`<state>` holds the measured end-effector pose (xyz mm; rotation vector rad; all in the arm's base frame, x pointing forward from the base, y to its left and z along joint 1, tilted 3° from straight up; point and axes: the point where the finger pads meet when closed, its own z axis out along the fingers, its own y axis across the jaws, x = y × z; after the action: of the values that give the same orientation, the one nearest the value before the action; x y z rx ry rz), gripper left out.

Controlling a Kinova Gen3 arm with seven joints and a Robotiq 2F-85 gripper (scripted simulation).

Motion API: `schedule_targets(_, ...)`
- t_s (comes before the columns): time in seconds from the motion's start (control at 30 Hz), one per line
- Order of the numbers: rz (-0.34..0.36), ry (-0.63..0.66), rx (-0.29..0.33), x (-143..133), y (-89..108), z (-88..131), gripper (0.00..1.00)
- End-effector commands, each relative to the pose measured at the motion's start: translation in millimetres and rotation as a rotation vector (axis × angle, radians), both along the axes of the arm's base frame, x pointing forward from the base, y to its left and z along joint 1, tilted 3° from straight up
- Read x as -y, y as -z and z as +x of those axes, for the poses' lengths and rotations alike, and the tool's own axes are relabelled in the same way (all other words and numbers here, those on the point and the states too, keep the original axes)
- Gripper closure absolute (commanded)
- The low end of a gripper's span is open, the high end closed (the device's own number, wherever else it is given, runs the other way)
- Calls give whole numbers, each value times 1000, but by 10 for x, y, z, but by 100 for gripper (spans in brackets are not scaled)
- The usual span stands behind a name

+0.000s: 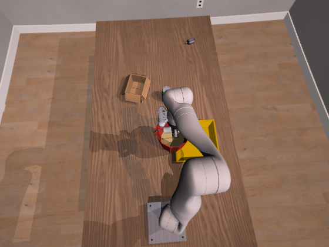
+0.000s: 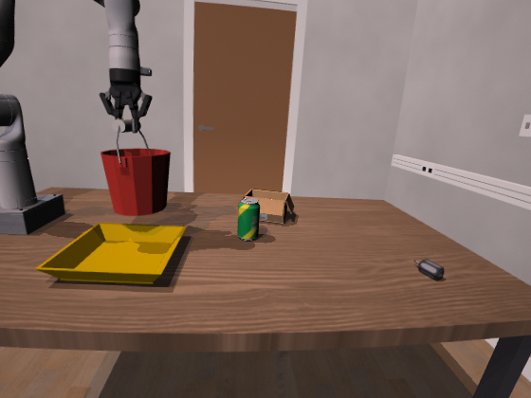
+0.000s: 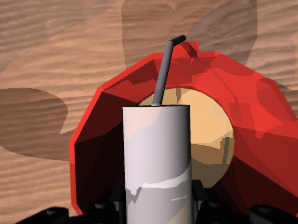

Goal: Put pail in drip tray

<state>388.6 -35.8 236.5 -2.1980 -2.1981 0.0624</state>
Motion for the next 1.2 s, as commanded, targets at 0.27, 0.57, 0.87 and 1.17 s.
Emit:
schedule_targets(0.27, 0, 14, 2, 333, -6, 29, 90)
schedule_targets(0.57, 0, 14, 2, 608, -6, 50, 90)
schedule_targets(0.87, 0, 14, 2, 805, -6, 65, 90)
schedule_targets(1.17, 0, 14, 2, 1029, -6, 82, 90)
